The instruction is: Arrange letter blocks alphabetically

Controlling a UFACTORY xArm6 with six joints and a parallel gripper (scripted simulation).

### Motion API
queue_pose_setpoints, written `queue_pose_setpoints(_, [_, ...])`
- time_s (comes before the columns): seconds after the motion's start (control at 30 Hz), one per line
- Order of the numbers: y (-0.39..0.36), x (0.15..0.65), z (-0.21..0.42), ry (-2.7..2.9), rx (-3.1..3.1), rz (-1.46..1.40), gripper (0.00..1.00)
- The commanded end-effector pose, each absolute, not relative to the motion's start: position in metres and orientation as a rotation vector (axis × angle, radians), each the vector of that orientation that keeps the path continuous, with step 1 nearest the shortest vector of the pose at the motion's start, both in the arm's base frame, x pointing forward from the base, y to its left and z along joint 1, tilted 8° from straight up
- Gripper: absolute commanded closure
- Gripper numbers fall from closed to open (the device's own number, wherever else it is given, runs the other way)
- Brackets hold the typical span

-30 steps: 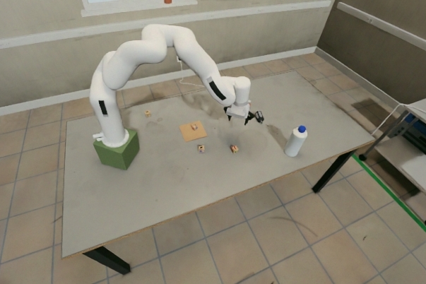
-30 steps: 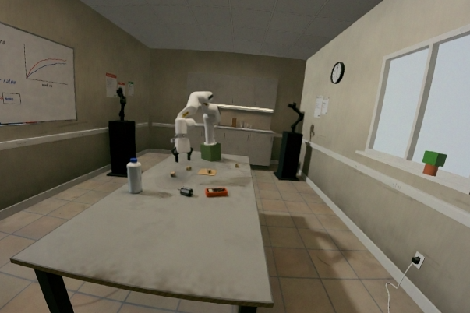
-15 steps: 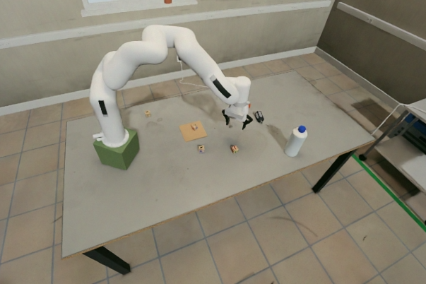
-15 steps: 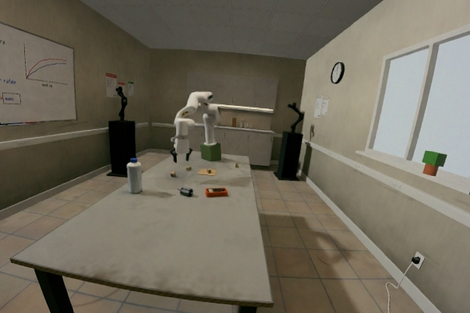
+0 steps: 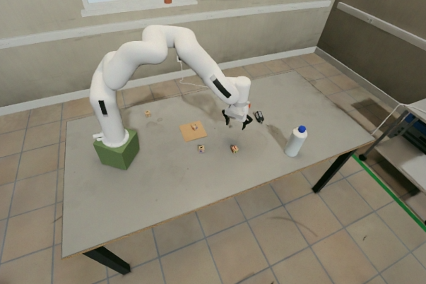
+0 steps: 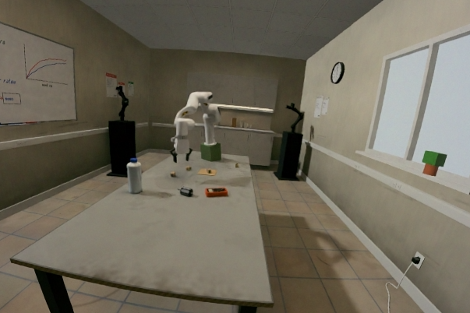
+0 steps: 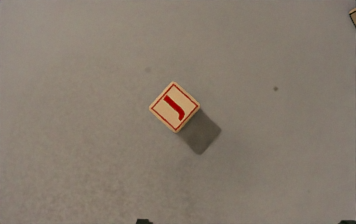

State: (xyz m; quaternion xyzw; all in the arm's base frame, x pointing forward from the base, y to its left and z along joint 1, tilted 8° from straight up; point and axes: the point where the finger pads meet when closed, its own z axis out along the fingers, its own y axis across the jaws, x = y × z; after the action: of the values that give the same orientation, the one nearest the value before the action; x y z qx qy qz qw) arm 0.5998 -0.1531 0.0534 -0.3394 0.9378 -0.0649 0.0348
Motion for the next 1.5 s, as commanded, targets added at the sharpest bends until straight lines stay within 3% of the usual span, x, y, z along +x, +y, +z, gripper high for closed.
queue_pose_setpoints(0.0, [-0.153,0.602,0.056,2.877,-1.041,-0.204,0.0])
queue_pose_setpoints(1.0, [-0.153,0.601,0.056,2.877,-1.041,-0.204,0.0])
queue_pose_setpoints(1.47, [-0.054,0.54,0.051,2.929,-0.875,-0.205,0.0])
